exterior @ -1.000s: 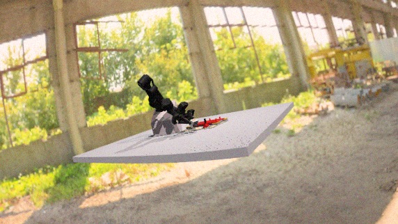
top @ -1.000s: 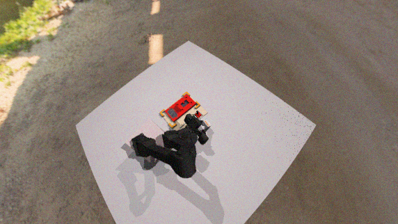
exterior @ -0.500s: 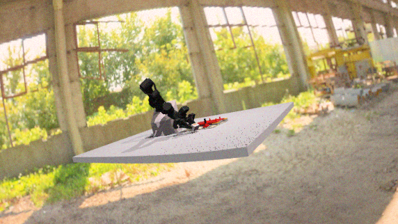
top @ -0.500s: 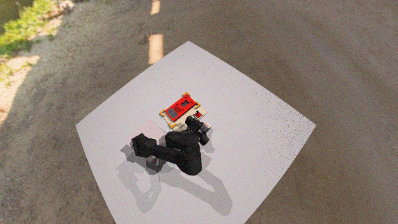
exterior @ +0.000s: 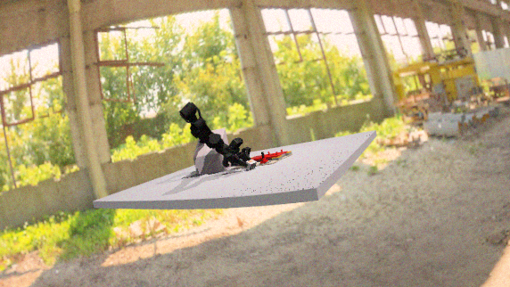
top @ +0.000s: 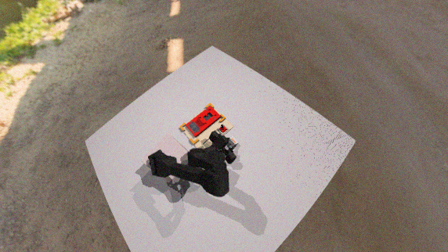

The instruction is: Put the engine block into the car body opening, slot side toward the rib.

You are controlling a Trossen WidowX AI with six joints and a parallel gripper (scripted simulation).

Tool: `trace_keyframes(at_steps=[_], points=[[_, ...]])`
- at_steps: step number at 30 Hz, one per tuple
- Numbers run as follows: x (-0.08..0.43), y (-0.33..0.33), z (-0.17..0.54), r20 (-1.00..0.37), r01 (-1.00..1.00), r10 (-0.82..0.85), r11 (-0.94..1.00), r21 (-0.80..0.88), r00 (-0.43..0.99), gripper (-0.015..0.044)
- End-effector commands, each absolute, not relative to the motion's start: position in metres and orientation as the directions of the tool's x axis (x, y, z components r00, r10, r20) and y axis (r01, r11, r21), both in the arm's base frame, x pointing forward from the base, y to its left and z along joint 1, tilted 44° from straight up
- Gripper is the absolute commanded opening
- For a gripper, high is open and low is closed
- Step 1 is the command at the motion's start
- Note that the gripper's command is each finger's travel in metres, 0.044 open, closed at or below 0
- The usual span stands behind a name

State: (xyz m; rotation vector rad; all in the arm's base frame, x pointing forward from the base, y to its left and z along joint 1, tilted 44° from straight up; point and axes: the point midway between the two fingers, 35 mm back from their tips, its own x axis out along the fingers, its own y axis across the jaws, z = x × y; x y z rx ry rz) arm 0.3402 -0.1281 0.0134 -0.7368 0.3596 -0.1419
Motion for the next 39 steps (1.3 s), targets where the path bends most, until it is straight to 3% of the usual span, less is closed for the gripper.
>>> trace_keyframes(at_steps=[1, 35, 39], points=[[0.3398, -0.1280, 0.0135, -0.272, 0.012, -0.266, 0.734, -0.679, 0.925, 0.0000], [0.3406, -0.1308, 0.0109, -0.275, 0.010, -0.266, 0.735, -0.678, 0.924, 0.0000], [0.3412, -0.1277, 0.0129, -0.271, 0.003, -0.256, 0.733, -0.680, 0.928, 0.0105]])
